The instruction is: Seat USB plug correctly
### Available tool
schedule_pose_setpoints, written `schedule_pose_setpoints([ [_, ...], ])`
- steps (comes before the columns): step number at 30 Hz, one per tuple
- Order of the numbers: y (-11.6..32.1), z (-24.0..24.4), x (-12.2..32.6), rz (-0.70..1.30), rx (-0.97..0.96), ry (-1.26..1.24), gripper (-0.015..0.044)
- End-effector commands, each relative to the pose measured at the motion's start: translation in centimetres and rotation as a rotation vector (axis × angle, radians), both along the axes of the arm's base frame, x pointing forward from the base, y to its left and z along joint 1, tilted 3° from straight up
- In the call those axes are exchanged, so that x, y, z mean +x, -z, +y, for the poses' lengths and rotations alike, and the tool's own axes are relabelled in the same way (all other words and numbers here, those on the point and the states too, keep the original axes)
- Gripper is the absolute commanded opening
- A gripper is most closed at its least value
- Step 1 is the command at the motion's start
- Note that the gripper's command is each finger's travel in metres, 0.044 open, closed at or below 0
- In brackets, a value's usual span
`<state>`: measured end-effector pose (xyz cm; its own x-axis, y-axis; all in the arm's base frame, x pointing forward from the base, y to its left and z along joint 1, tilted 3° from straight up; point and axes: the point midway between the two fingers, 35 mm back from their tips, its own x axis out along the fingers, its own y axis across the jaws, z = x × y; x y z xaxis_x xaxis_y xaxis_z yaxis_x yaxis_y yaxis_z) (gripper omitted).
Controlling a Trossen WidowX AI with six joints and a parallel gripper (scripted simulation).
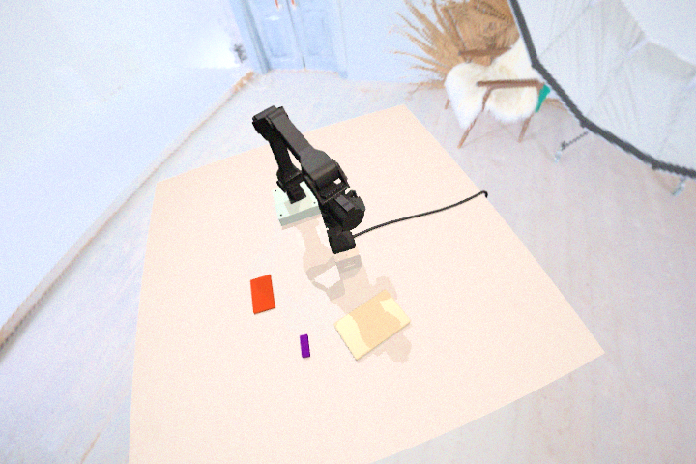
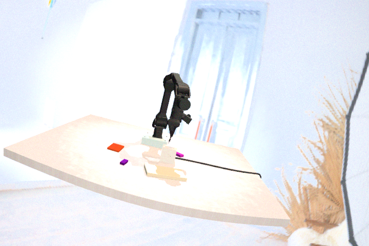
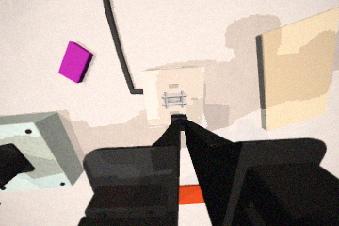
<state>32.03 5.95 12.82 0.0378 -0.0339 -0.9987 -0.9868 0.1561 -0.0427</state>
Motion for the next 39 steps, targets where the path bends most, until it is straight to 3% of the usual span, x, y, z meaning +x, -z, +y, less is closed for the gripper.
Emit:
schedule_pose_setpoints([
  [1,0.13,0.09,-0.05,0.002,0.008,-0.004,0.0],
  [39,0.58,0.34,-0.06,-0.002,0.038,-0.018,0.0],
])
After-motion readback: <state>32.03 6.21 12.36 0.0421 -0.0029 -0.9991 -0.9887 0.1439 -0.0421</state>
